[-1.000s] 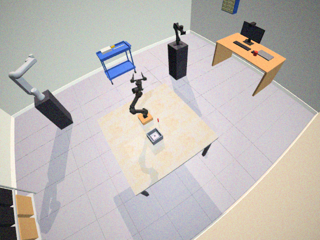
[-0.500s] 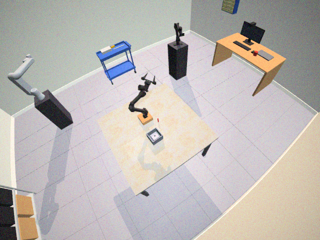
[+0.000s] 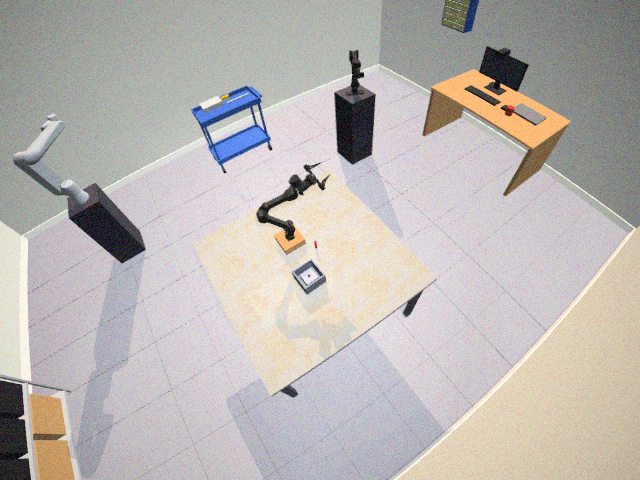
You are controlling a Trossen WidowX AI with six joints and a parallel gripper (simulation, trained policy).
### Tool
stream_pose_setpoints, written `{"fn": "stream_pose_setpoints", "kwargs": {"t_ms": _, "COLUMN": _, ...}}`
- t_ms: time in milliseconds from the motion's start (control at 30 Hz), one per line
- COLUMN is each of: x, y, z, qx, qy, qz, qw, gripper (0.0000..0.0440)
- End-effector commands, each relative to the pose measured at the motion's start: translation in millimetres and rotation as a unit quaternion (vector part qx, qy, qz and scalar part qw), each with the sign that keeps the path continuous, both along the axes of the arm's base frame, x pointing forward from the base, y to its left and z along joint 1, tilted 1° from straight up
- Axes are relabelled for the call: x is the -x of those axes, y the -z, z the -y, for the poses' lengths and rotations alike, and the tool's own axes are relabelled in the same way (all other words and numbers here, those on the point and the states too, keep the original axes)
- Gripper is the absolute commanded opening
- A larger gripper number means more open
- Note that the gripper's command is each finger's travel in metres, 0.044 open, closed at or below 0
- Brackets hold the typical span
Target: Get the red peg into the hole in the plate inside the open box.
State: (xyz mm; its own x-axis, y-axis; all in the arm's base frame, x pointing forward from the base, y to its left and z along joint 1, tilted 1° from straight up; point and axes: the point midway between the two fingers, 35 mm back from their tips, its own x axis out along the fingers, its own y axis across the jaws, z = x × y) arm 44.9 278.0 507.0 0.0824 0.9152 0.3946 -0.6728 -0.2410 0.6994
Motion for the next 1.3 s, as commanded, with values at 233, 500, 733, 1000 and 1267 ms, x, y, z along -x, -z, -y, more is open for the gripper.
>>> {"fn": "stream_pose_setpoints", "kwargs": {"t_ms": 233, "x": -71, "y": 87, "z": -18, "qx": 0.143, "qy": 0.114, "qz": -0.062, "qw": 0.981, "gripper": 0.0440}}
{"fn": "stream_pose_setpoints", "kwargs": {"t_ms": 500, "x": -116, "y": 151, "z": -10, "qx": 0.240, "qy": 0.185, "qz": -0.123, "qw": 0.945, "gripper": 0.0440}}
{"fn": "stream_pose_setpoints", "kwargs": {"t_ms": 733, "x": -146, "y": 206, "z": 10, "qx": 0.319, "qy": 0.239, "qz": -0.184, "qw": 0.898, "gripper": 0.0440}}
{"fn": "stream_pose_setpoints", "kwargs": {"t_ms": 1000, "x": -165, "y": 265, "z": 42, "qx": 0.401, "qy": 0.289, "qz": -0.258, "qw": 0.830, "gripper": 0.0440}}
{"fn": "stream_pose_setpoints", "kwargs": {"t_ms": 1267, "x": -169, "y": 316, "z": 79, "qx": 0.471, "qy": 0.327, "qz": -0.337, "qw": 0.747, "gripper": 0.0440}}
